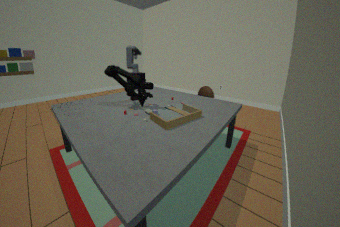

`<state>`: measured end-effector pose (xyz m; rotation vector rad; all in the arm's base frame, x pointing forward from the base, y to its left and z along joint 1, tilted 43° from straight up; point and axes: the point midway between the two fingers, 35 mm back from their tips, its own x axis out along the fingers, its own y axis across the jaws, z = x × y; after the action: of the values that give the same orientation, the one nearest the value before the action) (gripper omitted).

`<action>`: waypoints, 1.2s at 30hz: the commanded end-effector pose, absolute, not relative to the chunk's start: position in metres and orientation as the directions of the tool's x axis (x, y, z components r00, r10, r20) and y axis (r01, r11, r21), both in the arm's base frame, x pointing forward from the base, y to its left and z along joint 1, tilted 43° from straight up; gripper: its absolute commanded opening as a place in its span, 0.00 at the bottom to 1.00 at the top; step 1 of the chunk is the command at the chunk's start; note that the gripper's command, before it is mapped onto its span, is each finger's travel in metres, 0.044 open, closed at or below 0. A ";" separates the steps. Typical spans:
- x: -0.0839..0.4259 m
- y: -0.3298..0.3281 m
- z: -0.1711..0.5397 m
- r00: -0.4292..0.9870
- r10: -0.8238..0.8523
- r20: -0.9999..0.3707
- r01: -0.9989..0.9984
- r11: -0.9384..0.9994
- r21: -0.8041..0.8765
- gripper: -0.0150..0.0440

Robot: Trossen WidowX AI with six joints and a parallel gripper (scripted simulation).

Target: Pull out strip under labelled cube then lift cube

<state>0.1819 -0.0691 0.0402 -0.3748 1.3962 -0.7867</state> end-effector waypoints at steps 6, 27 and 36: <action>0.185 -0.047 0.063 -0.037 -0.679 -0.733 0.264 0.701 -0.663 0.25; 0.247 -0.050 0.084 -0.040 -0.680 -0.732 0.233 0.706 -0.669 0.97; 0.280 -0.054 0.093 -0.039 -0.680 -0.732 0.235 0.706 -0.668 1.00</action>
<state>0.2687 -0.0512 0.0908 -0.3874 1.4264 -0.7660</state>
